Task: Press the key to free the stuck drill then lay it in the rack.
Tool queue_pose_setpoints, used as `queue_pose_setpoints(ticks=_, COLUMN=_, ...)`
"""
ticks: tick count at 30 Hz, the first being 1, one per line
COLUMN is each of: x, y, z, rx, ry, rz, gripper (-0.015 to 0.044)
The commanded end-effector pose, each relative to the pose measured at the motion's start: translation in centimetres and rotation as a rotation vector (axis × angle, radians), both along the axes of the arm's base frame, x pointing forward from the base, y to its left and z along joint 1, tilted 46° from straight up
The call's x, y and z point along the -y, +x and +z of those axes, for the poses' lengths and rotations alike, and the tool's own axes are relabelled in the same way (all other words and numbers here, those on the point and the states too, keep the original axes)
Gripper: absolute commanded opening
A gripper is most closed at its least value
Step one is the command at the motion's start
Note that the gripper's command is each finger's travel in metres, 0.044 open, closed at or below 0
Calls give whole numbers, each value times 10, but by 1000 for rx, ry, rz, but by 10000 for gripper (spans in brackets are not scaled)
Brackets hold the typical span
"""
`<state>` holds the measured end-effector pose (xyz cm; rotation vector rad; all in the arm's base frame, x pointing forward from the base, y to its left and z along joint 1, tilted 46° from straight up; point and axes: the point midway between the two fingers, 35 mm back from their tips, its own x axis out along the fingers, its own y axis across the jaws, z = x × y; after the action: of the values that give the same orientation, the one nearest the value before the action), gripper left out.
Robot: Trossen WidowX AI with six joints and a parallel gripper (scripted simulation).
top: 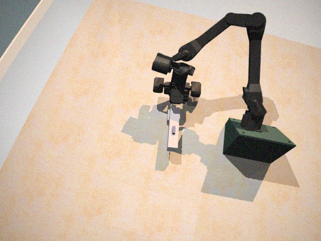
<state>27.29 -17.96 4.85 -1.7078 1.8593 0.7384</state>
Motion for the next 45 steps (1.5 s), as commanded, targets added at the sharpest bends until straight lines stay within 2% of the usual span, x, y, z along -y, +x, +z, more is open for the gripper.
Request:
queue_pose_setpoints(ticks=1, x=0, y=-1, z=-1, rx=-1, ry=0, rz=-2, gripper=236)
queue_pose_setpoints(ticks=9, x=-2, y=0, z=-4, rx=5, ry=0, rz=0, gripper=440)
queue_pose_setpoints(ticks=40, x=-8, y=0, z=-16, rx=4, ry=0, rz=0, gripper=440)
queue_pose_setpoints(ticks=45, x=-8, y=2, z=-14, rx=7, ry=2, rz=3, gripper=309)
